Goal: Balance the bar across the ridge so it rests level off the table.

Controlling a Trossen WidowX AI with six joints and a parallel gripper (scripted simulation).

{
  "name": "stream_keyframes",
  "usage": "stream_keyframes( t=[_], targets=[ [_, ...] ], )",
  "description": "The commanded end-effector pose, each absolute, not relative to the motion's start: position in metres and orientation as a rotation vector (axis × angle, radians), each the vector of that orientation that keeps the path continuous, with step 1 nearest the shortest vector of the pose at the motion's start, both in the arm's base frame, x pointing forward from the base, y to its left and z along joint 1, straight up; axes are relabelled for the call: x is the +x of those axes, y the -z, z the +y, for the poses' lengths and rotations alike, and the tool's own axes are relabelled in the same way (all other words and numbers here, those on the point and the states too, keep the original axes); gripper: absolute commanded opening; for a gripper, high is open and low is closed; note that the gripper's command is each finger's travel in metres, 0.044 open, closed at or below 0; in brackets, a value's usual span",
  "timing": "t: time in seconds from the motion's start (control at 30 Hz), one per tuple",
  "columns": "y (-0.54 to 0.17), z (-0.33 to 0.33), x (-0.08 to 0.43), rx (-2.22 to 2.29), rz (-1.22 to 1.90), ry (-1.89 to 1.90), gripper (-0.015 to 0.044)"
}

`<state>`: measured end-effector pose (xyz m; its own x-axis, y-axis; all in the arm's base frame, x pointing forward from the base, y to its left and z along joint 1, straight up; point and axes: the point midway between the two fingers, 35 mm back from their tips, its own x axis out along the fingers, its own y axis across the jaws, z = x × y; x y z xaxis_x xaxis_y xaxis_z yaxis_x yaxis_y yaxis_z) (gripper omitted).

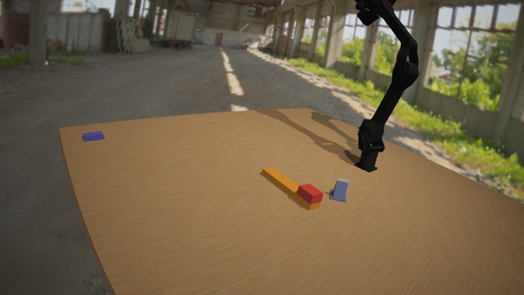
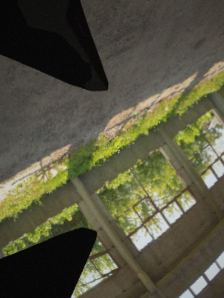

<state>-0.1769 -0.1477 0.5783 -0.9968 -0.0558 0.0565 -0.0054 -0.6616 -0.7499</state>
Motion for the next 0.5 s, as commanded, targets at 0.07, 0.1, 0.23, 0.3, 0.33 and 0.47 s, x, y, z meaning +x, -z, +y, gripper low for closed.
stream_keyframes(
  t=[0.07, 0.1, 0.23, 0.3, 0.33, 0.47],
  targets=[
    [-0.576, -0.158, -0.174, -0.139, 1.254, 2.808, 0.0321],
    [-0.575, -0.165, -0.172, -0.154, 1.236, 2.789, 0.0315],
    [-0.569, -0.191, -0.161, -0.206, 1.165, 2.711, 0.0315],
    [-0.566, -0.203, -0.156, -0.223, 1.13, 2.675, 0.0315],
    [-0.564, -0.21, -0.153, -0.231, 1.108, 2.659, 0.0315],
    [-0.554, -0.24, -0.137, -0.256, 1.003, 2.575, 0.0315]
  ],
)
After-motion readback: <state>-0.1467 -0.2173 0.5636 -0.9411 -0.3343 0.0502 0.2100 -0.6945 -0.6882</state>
